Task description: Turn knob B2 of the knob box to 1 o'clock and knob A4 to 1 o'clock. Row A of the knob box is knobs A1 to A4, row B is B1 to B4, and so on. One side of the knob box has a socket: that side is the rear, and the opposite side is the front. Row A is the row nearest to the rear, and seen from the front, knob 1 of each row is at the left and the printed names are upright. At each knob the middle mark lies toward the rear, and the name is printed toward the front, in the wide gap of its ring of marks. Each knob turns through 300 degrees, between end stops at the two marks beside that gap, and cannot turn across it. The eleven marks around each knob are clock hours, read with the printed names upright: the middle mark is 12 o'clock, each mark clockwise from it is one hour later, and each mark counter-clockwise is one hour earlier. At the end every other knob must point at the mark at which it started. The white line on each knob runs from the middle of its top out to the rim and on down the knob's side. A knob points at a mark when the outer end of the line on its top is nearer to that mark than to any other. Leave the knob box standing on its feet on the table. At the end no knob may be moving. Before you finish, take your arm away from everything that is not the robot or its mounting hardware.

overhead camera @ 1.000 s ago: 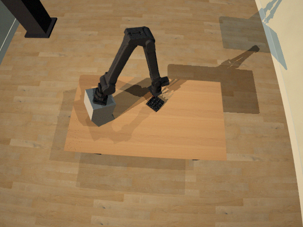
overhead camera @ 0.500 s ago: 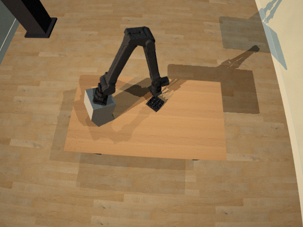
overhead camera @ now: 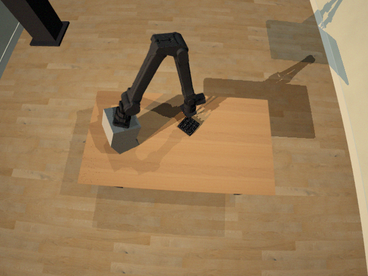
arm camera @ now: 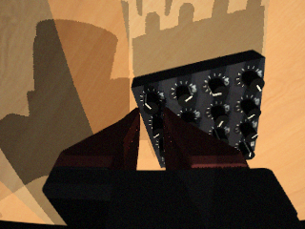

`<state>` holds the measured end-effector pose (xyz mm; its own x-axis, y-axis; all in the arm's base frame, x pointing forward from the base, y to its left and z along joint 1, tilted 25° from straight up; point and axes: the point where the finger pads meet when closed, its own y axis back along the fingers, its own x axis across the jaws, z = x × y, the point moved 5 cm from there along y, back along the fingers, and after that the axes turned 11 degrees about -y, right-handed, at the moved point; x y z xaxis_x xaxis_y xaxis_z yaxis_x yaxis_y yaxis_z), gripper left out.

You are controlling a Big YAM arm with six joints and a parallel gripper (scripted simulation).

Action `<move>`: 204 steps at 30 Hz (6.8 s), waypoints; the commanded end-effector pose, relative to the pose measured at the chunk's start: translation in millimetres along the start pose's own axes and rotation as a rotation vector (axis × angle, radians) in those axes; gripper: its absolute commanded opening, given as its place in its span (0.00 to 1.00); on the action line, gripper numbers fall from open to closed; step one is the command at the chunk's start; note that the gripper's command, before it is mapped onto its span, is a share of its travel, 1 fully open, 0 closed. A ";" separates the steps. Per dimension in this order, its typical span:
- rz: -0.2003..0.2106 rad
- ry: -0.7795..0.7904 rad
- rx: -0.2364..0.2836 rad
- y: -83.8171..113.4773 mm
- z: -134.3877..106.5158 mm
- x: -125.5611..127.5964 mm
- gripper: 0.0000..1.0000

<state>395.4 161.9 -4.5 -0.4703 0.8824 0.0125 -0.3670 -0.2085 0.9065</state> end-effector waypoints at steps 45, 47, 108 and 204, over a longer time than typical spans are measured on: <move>-0.002 -0.007 -0.017 1.4 3.3 2.0 0.18; -0.002 -0.007 -0.017 1.4 3.3 2.0 0.18; -0.004 -0.007 -0.019 2.1 1.3 -0.6 0.18; -0.002 -0.007 -0.016 -14.9 2.2 0.7 0.18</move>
<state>397.4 162.7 -19.0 -0.4704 0.8824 0.0124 -0.3677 -0.2088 0.9062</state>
